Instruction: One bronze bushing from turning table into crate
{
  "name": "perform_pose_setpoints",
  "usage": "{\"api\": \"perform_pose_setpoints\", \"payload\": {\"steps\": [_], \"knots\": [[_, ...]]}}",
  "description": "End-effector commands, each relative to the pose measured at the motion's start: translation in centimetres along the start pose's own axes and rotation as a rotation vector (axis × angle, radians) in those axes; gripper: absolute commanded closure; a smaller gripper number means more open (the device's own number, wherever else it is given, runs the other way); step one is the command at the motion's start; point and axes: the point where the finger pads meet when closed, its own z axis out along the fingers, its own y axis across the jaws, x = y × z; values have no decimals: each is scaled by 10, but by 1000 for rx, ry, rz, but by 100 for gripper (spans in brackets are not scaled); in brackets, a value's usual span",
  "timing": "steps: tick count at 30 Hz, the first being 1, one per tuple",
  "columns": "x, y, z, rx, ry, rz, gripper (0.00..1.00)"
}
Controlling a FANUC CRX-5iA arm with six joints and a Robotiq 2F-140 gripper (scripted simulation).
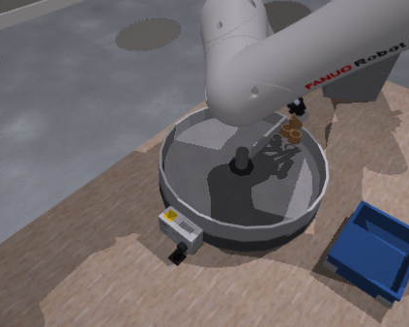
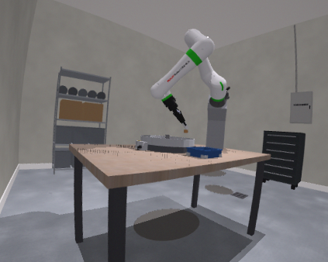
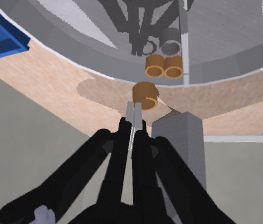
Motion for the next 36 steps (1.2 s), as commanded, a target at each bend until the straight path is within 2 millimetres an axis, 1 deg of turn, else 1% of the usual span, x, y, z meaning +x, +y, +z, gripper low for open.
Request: {"api": "perform_pose_setpoints", "payload": {"steps": [1,3,5,10,20,22,26,29,32,36], "knots": [[0,-23,0,-1,0,1,100],[0,-42,0,-1,0,1,100],[0,-42,0,-1,0,1,100],[-1,-102,-1,-1,0,1,100],[-1,-213,-1,-1,0,1,100],[-1,-213,-1,-1,0,1,100],[-2,-254,-1,-1,0,1,100],[-2,-280,-1,-1,0,1,100],[-2,-299,-1,-1,0,1,100],[-2,-317,-1,-1,0,1,100]]}}
